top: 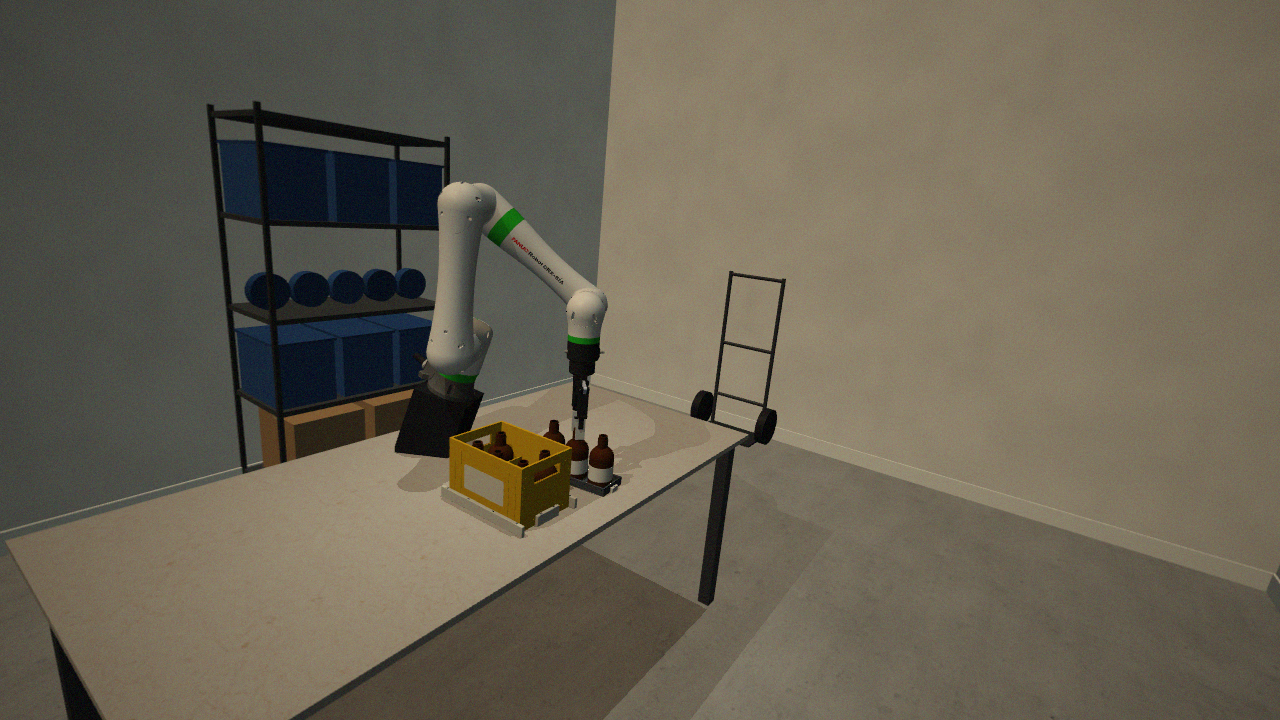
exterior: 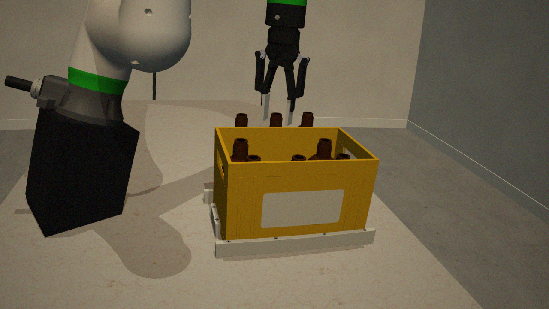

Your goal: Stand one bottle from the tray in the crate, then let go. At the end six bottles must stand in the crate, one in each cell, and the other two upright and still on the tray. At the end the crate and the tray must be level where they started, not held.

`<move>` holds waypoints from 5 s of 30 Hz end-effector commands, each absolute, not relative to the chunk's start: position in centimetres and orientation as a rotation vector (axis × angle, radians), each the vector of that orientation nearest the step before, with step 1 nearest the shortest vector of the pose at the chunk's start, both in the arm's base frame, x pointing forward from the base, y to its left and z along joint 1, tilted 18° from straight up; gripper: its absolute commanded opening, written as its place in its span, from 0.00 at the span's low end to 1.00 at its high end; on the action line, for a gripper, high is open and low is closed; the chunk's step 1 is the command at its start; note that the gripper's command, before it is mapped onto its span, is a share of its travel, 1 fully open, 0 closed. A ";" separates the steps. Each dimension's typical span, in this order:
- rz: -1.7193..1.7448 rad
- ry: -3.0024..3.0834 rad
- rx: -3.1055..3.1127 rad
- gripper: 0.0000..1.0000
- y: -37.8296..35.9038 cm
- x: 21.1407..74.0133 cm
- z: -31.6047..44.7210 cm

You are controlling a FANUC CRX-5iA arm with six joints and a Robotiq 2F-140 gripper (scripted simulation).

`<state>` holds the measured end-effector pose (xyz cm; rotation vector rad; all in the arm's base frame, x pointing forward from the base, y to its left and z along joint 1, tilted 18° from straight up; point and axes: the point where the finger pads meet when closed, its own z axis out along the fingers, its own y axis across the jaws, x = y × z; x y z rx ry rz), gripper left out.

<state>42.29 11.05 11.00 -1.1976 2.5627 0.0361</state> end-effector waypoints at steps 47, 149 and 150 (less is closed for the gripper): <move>0.036 2.562 -1.197 0.00 11.0 42.3 11.0; 0.036 2.562 -1.197 0.00 10.5 41.3 14.0; 0.036 2.562 -1.197 0.00 10.5 41.3 14.0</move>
